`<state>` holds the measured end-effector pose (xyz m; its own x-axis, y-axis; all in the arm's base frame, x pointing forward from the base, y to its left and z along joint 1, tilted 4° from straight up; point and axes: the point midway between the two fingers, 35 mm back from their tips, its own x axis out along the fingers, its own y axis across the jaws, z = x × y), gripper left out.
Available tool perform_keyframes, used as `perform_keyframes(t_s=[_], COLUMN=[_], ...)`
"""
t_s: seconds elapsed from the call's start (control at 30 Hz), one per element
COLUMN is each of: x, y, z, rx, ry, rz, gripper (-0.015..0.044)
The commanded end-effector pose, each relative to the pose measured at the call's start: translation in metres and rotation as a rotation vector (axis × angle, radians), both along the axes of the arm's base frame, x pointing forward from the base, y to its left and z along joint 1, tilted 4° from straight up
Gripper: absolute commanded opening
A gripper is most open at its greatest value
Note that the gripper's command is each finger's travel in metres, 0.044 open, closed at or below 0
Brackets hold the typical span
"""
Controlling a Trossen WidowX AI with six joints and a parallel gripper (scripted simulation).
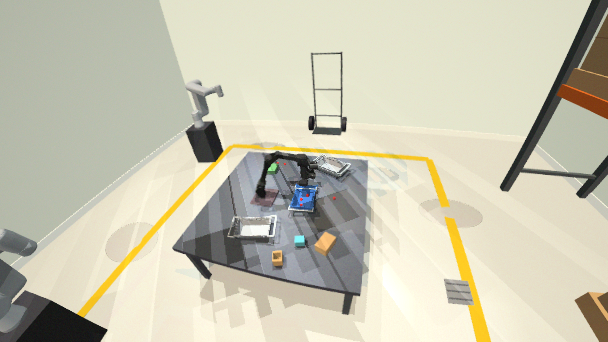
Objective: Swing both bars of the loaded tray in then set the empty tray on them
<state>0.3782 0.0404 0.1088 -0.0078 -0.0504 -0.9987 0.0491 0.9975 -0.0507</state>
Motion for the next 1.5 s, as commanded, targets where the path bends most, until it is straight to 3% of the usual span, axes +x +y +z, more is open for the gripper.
perform_keyframes(t_s=[0.0,0.7,1.07,1.1,1.13,1.47], x=[0.000,0.000,-0.003,-0.003,0.001,0.014], y=[0.000,0.000,0.004,0.004,0.002,-0.085], z=[-0.002,-0.002,0.086,0.087,0.059,0.046], rx=[0.000,0.000,0.006,0.006,0.003,-0.002], ry=[0.002,0.002,-0.050,-0.051,-0.027,-0.079], rz=[0.000,0.000,0.007,0.008,-0.012,-1.142], gripper=[0.0082,0.0082,0.0082,0.0082,0.0082,0.0082])
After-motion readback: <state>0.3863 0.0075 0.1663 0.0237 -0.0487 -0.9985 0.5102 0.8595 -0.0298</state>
